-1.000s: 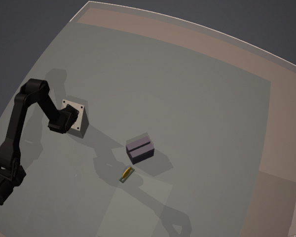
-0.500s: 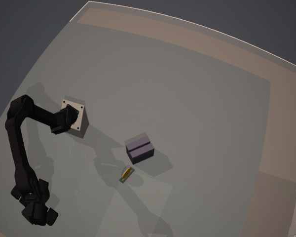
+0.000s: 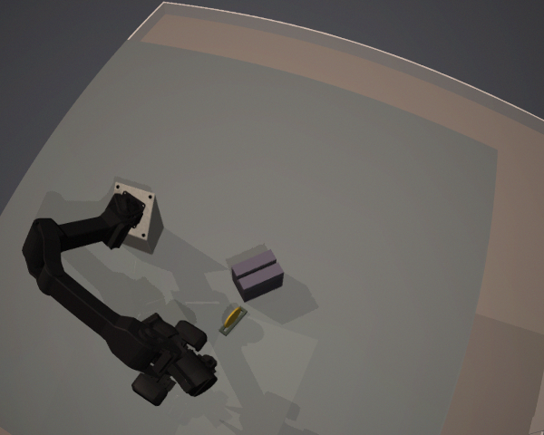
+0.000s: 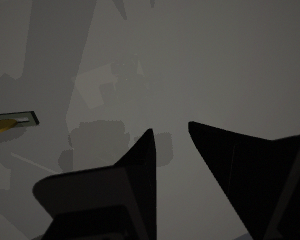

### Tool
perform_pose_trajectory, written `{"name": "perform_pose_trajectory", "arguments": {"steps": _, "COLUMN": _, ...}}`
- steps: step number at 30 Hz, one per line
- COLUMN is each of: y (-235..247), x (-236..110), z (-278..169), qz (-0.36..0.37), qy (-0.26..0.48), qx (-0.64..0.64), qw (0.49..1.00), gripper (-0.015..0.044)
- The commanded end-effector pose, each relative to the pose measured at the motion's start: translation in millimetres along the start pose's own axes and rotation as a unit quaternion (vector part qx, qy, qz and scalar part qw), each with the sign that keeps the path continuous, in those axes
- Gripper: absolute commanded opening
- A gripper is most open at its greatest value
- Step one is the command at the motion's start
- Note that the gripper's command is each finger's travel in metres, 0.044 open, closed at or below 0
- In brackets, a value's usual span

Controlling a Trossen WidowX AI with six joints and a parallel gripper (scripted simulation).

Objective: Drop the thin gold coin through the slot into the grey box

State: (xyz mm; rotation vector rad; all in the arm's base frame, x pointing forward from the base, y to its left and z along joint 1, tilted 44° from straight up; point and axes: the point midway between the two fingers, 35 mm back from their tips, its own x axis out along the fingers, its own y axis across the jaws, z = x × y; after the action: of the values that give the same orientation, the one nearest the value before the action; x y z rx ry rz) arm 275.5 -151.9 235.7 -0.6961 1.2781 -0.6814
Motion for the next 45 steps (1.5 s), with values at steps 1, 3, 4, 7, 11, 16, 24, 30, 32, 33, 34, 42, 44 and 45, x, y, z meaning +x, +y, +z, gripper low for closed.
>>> {"name": "perform_pose_trajectory", "arguments": {"steps": 1, "y": 67.1, "x": -14.4, "z": 20.2, "qz": 0.040, "qy": -0.021, "qx": -0.238, "qw": 0.970, "gripper": 0.0161}}
{"name": "perform_pose_trajectory", "arguments": {"steps": 3, "y": 100.0, "x": -25.4, "z": 25.8, "qz": 0.051, "qy": -0.035, "qx": -0.361, "qw": 0.930, "gripper": 0.0161}}
{"name": "perform_pose_trajectory", "arguments": {"steps": 4, "y": 115.2, "x": -31.0, "z": 27.0, "qz": 0.055, "qy": -0.041, "qx": -0.418, "qw": 0.906, "gripper": 0.0161}}
{"name": "perform_pose_trajectory", "arguments": {"steps": 7, "y": 156.3, "x": -47.6, "z": 25.8, "qz": 0.058, "qy": -0.057, "qx": -0.567, "qw": 0.820, "gripper": 0.0161}}
{"name": "perform_pose_trajectory", "arguments": {"steps": 11, "y": 185.1, "x": -59.5, "z": 20.8, "qz": 0.056, "qy": -0.066, "qx": -0.658, "qw": 0.748, "gripper": 0.0161}}
{"name": "perform_pose_trajectory", "arguments": {"steps": 16, "y": 187.8, "x": -60.1, "z": 20.2, "qz": 0.056, "qy": -0.066, "qx": -0.660, "qw": 0.747, "gripper": 0.0161}}
{"name": "perform_pose_trajectory", "arguments": {"steps": 24, "y": 190.1, "x": -49.1, "z": 20.9, "qz": 0.056, "qy": -0.066, "qx": -0.659, "qw": 0.747, "gripper": 0.0161}}
{"name": "perform_pose_trajectory", "arguments": {"steps": 30, "y": 193.6, "x": -25.7, "z": 21.0, "qz": 0.055, "qy": -0.066, "qx": -0.659, "qw": 0.747, "gripper": 0.0161}}
{"name": "perform_pose_trajectory", "arguments": {"steps": 32, "y": 194.8, "x": -21.0, "z": 21.2, "qz": 0.055, "qy": -0.066, "qx": -0.659, "qw": 0.747, "gripper": 0.0161}}
{"name": "perform_pose_trajectory", "arguments": {"steps": 33, "y": 196.1, "x": -15.7, "z": 21.2, "qz": 0.055, "qy": -0.066, "qx": -0.659, "qw": 0.747, "gripper": 0.0161}}
{"name": "perform_pose_trajectory", "arguments": {"steps": 34, "y": 196.9, "x": -12.3, "z": 21.1, "qz": 0.055, "qy": -0.066, "qx": -0.659, "qw": 0.747, "gripper": 0.0161}}
{"name": "perform_pose_trajectory", "arguments": {"steps": 42, "y": 198.6, "x": -5.6, "z": 21.8, "qz": 0.055, "qy": -0.066, "qx": -0.659, "qw": 0.747, "gripper": 0.0161}}
{"name": "perform_pose_trajectory", "arguments": {"steps": 44, "y": 199.3, "x": -2.5, "z": 22.1, "qz": 0.055, "qy": -0.066, "qx": -0.659, "qw": 0.747, "gripper": 0.0161}}
{"name": "perform_pose_trajectory", "arguments": {"steps": 45, "y": 199.7, "x": -0.9, "z": 22.2, "qz": 0.055, "qy": -0.066, "qx": -0.659, "qw": 0.747, "gripper": 0.0161}}
